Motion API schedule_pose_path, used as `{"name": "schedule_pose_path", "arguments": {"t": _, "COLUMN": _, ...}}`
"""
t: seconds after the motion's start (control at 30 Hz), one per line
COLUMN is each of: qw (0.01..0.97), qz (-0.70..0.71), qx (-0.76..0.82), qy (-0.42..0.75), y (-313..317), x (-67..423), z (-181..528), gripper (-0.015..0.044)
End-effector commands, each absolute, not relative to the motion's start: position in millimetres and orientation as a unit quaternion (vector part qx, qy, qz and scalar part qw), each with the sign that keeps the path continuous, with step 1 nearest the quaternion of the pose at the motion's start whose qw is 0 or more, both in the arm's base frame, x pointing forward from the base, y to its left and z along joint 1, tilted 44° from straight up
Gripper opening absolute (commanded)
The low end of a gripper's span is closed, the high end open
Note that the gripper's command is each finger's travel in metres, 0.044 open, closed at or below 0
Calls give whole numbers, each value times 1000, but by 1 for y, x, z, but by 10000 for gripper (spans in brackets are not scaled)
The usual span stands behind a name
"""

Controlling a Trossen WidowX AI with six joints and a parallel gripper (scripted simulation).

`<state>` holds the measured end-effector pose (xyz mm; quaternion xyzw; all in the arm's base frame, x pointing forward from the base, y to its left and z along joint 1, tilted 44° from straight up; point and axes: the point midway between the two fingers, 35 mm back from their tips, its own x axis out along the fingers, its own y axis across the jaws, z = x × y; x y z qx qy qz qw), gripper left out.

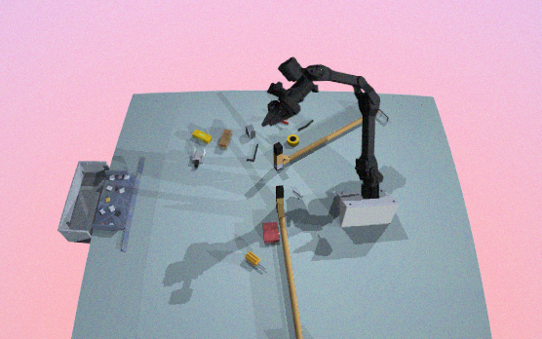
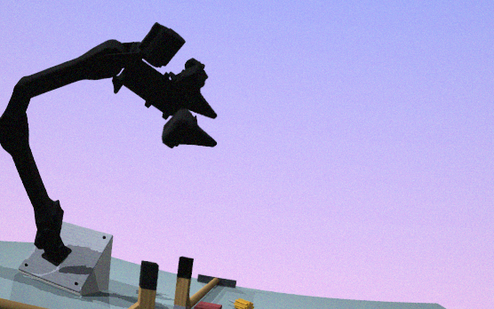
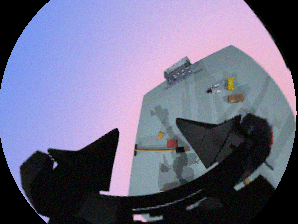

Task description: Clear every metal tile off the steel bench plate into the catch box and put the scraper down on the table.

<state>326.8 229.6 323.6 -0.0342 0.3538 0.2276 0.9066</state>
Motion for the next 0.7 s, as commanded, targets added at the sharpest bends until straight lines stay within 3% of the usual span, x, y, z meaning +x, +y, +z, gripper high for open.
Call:
{"name": "schedule_pose_path", "arguments": {"t": 0.0, "qw": 916, "qz": 215, "qx": -10, "qy": 339, "y": 212, "x": 334, "z": 340, "gripper": 440}}
{"name": "schedule_pose_path", "arguments": {"t": 0.67, "qw": 947, "qz": 145, "qx": 65, "qy": 280, "y": 127, "x": 350, "z": 391, "gripper": 440}}
